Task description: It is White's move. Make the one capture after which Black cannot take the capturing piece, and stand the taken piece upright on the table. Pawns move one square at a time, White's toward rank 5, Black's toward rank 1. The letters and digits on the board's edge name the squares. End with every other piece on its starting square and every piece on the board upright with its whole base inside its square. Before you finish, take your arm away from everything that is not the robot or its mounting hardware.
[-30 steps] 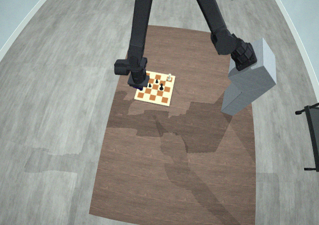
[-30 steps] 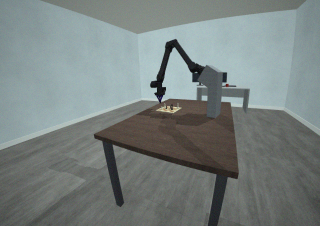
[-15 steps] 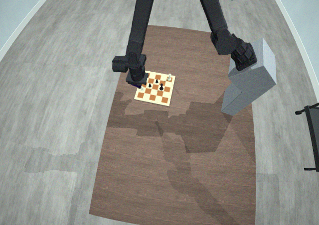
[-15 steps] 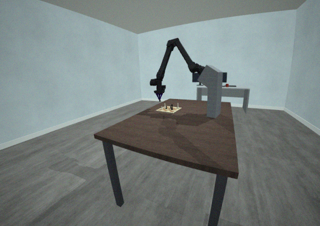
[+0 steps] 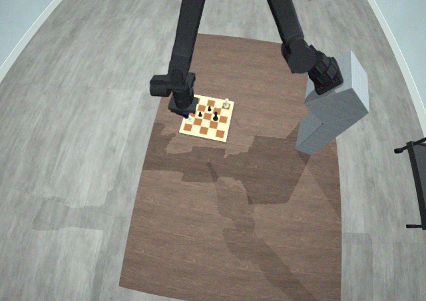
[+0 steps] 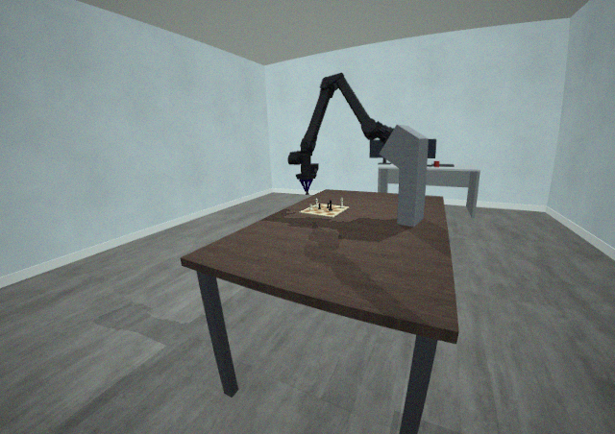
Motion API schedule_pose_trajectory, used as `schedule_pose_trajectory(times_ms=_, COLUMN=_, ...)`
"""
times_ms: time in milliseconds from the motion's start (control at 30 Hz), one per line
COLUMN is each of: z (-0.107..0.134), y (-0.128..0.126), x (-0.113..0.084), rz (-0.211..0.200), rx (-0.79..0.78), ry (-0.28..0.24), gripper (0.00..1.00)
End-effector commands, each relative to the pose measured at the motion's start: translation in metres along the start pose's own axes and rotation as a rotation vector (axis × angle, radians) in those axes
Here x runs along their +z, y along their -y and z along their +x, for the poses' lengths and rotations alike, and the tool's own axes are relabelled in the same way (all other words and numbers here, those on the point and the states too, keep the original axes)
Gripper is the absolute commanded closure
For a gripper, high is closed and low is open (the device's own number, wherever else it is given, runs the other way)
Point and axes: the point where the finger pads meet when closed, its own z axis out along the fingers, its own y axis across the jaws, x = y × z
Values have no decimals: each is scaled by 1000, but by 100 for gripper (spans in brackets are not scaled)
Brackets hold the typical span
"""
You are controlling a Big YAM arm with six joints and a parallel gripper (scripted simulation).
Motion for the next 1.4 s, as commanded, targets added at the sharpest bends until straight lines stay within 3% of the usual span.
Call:
schedule_pose_trajectory(times_ms=0, z=-2, y=3, x=7, rz=16, rx=5, ry=10, gripper=100)
schedule_pose_trajectory(times_ms=633, z=-9, y=9, x=8, rz=14, rx=-9, ry=11, gripper=100)
schedule_pose_trajectory(times_ms=667, z=-17, y=1, x=-1, rz=-16, rx=0, ry=9, gripper=100)
schedule_pose_trajectory(times_ms=800, z=-66, y=27, x=-1, rz=-21, rx=-18, ry=11, gripper=100)
schedule_pose_trajectory(times_ms=867, z=-66, y=27, x=-1, rz=-21, rx=-18, ry=11, gripper=100)
schedule_pose_trajectory(times_ms=1000, z=-131, y=64, x=0, rz=-20, rx=-46, ry=16, gripper=100)
schedule_pose_trajectory(times_ms=1033, z=-131, y=64, x=0, rz=-20, rx=-46, ry=16, gripper=100)
schedule_pose_trajectory(times_ms=1100, z=-162, y=81, x=1, rz=-18, rx=-59, ry=18, gripper=100)
schedule_pose_trajectory(times_ms=1133, z=-173, y=100, x=9, rz=15, rx=-61, ry=12, gripper=100)
schedule_pose_trajectory(times_ms=1200, z=-196, y=112, x=10, rz=16, rx=-68, ry=12, gripper=100)
schedule_pose_trajectory(times_ms=1367, z=-220, y=116, x=9, rz=3, rx=-78, ry=17, gripper=100)
